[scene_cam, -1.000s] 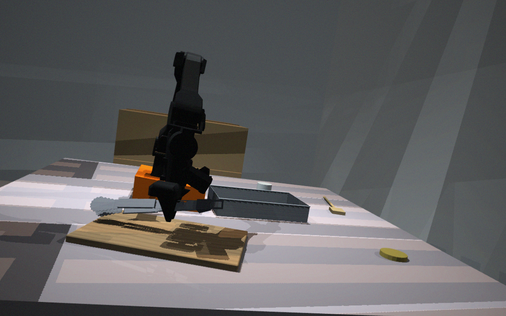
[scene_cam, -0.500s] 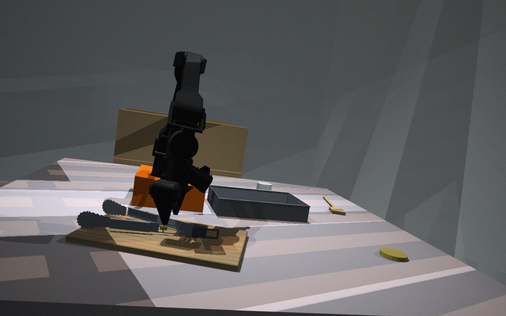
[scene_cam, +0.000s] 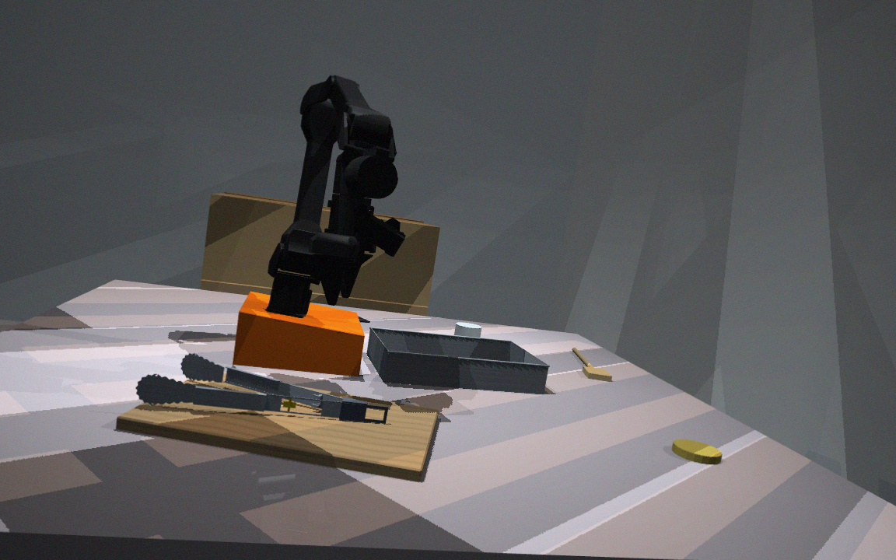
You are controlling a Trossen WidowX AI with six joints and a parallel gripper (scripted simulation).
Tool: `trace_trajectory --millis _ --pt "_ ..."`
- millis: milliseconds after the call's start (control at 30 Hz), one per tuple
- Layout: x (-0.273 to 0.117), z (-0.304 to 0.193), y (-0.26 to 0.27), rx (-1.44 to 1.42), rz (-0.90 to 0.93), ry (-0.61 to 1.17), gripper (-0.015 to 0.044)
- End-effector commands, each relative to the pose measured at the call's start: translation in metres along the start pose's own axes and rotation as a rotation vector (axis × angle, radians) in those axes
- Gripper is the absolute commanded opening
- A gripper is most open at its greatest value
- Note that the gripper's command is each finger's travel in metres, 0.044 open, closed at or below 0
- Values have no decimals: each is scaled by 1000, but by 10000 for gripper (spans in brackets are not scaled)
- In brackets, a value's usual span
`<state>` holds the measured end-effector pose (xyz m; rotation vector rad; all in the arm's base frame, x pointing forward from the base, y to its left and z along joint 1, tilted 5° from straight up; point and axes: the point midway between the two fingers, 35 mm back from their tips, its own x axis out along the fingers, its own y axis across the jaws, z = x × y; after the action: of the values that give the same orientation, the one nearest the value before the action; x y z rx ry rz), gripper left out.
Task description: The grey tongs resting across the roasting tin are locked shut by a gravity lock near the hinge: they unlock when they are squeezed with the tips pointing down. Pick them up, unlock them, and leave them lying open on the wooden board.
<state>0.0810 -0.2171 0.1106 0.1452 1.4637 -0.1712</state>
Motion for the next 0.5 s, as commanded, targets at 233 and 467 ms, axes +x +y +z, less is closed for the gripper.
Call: trace_trajectory --millis 233,467 --pt "-19 -7 24 7 5 9 440" --pt "-58 -7 22 3 1 2 440"
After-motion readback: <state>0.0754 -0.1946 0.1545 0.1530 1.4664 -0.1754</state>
